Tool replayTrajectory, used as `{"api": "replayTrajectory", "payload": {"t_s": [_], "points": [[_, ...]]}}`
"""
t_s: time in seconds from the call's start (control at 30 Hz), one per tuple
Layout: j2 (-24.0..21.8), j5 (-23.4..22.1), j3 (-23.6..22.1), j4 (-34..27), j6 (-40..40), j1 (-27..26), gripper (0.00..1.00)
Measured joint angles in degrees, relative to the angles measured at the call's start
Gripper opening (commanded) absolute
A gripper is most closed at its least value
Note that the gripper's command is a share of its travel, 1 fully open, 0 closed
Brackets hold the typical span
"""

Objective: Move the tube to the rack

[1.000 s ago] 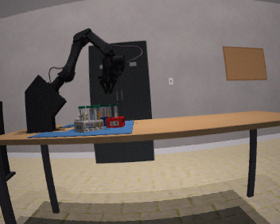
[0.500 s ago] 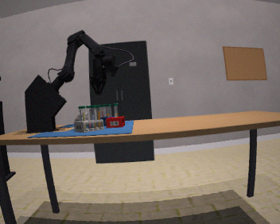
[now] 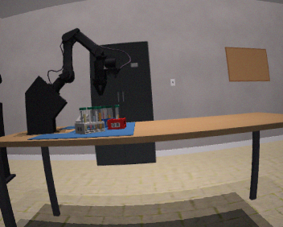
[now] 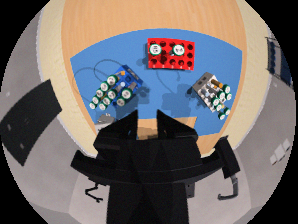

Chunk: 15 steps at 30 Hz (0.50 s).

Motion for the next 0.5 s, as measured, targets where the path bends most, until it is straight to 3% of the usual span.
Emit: {"api": "replayTrajectory", "payload": {"t_s": [0.13, 0.5], "points": [[-0.92, 4.09, -0.26, 0.22, 4.39, 5.35, 0.30], [-0.83, 19.28, -0.55, 0.50, 20.87, 30.42, 0.30]]}}
